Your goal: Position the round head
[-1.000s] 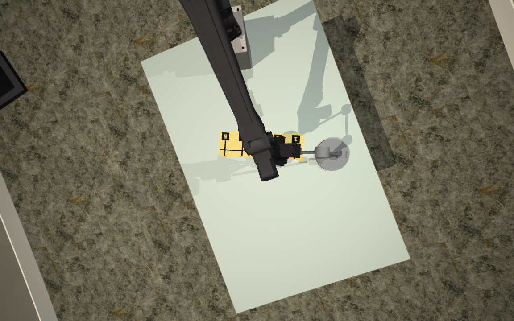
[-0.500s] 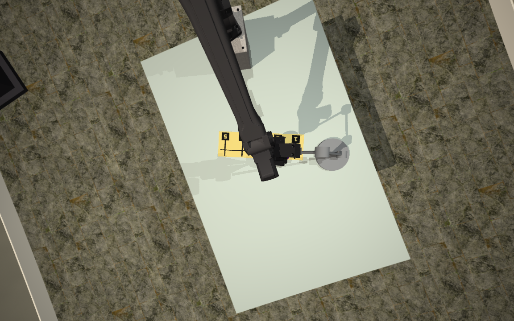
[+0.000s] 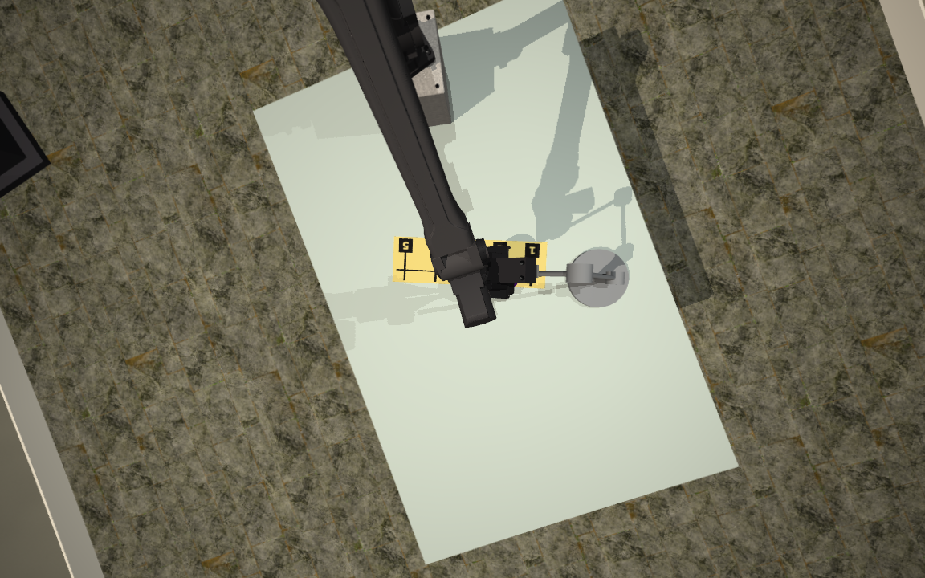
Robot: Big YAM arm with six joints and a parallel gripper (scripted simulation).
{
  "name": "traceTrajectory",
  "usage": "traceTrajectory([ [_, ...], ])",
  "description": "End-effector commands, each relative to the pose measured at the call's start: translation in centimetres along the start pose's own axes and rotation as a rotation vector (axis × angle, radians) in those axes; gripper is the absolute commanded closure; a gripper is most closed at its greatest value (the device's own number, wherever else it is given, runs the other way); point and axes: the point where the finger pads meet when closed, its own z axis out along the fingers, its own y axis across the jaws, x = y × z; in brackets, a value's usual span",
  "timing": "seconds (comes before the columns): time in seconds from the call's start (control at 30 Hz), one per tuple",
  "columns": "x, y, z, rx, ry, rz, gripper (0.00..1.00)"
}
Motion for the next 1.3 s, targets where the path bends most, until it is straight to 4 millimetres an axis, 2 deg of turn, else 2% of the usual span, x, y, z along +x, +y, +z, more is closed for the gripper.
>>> traceTrajectory([
  [0.0,2.6,0.1,-1.3,0.002,0.021,0.023,1.00],
  [1.03,2.6,0.0,-1.8,0.003,0.002,0.006,1.00],
  [1.27,5.4,0.4,-3.1,0.004,0.012,0.017,1.00],
])
